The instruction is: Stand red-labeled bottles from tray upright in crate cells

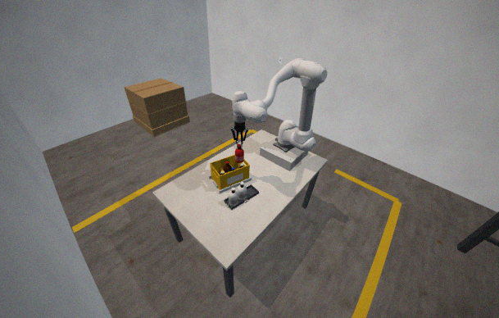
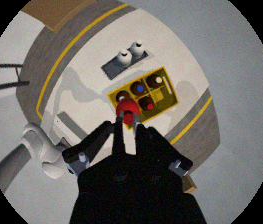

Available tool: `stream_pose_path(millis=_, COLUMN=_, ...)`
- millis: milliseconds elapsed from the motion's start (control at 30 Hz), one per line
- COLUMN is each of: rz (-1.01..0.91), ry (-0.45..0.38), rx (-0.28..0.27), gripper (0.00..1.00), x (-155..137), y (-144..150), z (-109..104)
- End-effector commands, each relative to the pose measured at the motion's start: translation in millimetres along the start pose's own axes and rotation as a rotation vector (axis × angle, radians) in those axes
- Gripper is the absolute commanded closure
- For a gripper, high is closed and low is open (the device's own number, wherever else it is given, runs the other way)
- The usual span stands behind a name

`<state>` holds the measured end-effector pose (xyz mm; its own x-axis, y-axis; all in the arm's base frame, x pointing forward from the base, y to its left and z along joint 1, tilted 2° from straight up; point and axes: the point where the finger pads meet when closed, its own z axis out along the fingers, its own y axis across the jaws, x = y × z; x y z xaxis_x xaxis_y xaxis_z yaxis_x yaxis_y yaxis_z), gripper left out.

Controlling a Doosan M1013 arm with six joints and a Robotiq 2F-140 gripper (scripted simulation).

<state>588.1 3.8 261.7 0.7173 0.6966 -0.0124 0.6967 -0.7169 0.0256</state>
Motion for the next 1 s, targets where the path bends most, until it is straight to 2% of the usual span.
stream_pose_path(millis=0, rz=0.000, ry=0.000, rx=0.000, gripper=1.00, x=-4, y=2, z=0)
stream_pose_path(millis=967, rz=0.000, ry=0.000, rx=0.000, gripper=1.00, x=-35, y=23, z=0)
